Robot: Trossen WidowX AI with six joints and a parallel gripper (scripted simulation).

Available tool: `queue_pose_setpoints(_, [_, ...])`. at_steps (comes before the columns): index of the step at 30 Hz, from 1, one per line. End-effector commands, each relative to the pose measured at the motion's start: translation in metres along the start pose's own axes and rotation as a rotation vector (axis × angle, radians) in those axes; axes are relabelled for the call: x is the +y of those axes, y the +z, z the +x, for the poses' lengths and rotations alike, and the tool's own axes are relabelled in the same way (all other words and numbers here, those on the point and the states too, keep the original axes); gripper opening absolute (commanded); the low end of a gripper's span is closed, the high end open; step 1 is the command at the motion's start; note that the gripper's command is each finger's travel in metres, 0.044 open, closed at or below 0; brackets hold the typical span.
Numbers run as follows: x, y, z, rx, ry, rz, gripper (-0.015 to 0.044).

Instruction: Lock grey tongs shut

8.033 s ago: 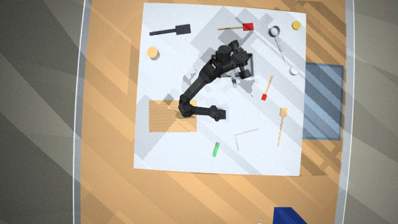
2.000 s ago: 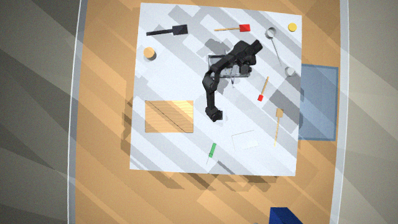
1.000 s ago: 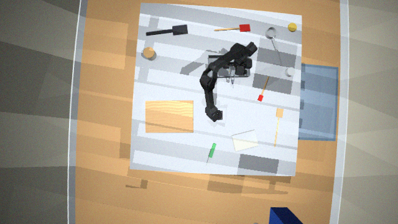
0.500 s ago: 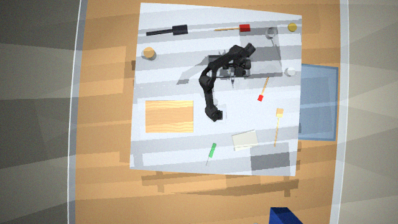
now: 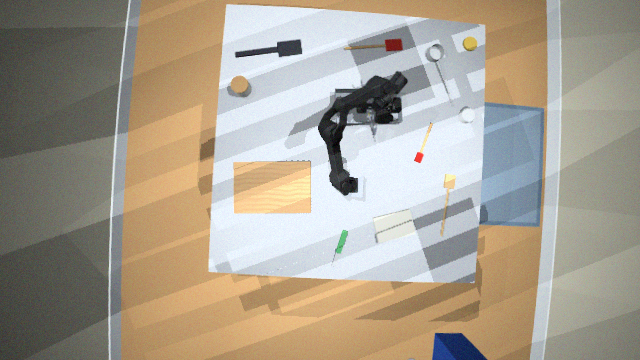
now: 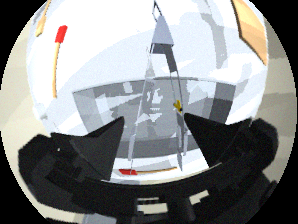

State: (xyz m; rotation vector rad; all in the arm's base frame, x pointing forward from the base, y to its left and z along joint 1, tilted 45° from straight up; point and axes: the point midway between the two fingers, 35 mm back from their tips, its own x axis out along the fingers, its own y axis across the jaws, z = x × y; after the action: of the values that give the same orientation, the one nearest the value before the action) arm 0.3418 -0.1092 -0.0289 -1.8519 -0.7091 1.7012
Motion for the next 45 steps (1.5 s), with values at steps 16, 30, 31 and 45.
queue_pose_setpoints(16, [-0.004, 0.005, 0.031, -0.003, -0.011, 0.007, 0.0440])
queue_pose_setpoints(30, [-0.003, 0.003, 0.029, -0.002, -0.005, -0.001, 0.0308])
queue_pose_setpoints(31, [-0.003, 0.003, 0.029, -0.002, -0.005, -0.001, 0.0301])
queue_pose_setpoints(45, [-0.003, 0.003, 0.029, -0.002, -0.005, -0.001, 0.0208])
